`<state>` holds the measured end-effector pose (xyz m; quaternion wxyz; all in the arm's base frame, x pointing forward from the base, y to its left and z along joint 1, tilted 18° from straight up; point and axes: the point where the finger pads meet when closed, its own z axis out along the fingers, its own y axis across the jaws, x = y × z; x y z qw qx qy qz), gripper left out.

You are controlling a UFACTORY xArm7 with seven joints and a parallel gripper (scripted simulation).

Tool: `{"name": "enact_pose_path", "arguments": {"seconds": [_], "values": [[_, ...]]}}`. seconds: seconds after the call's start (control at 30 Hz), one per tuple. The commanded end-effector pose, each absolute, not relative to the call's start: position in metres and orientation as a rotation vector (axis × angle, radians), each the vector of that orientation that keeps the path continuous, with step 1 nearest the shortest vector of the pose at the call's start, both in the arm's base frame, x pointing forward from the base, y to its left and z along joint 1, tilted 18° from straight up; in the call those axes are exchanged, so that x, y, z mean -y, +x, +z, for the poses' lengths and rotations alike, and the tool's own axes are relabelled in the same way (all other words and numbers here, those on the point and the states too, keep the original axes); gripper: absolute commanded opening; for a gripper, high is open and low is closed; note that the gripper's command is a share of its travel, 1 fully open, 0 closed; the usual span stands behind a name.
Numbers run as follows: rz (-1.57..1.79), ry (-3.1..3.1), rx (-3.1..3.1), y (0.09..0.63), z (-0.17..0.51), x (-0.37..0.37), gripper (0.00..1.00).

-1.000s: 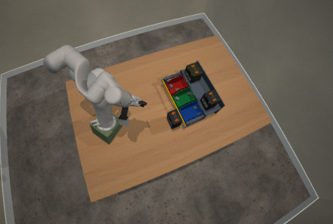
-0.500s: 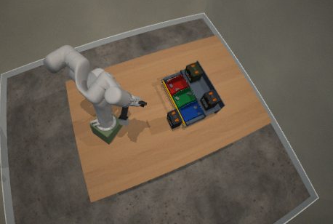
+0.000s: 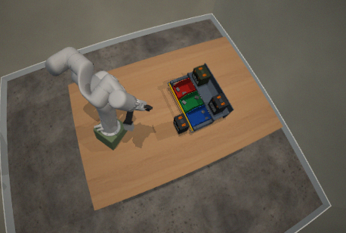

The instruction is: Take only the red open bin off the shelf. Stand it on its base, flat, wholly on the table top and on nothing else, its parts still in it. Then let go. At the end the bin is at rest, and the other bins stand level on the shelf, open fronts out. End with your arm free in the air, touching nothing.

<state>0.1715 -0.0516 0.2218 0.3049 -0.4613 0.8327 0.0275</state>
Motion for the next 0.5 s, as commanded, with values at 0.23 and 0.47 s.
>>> {"name": "enact_pose_path", "arguments": {"seconds": [0.23, 0.47], "values": [[0.12, -0.912, -2.337, 0.1744, 0.2253, 0.0549, 1.0], [0.111, -0.973, -2.314, 0.1738, 0.2248, 0.0544, 1.0]]}}
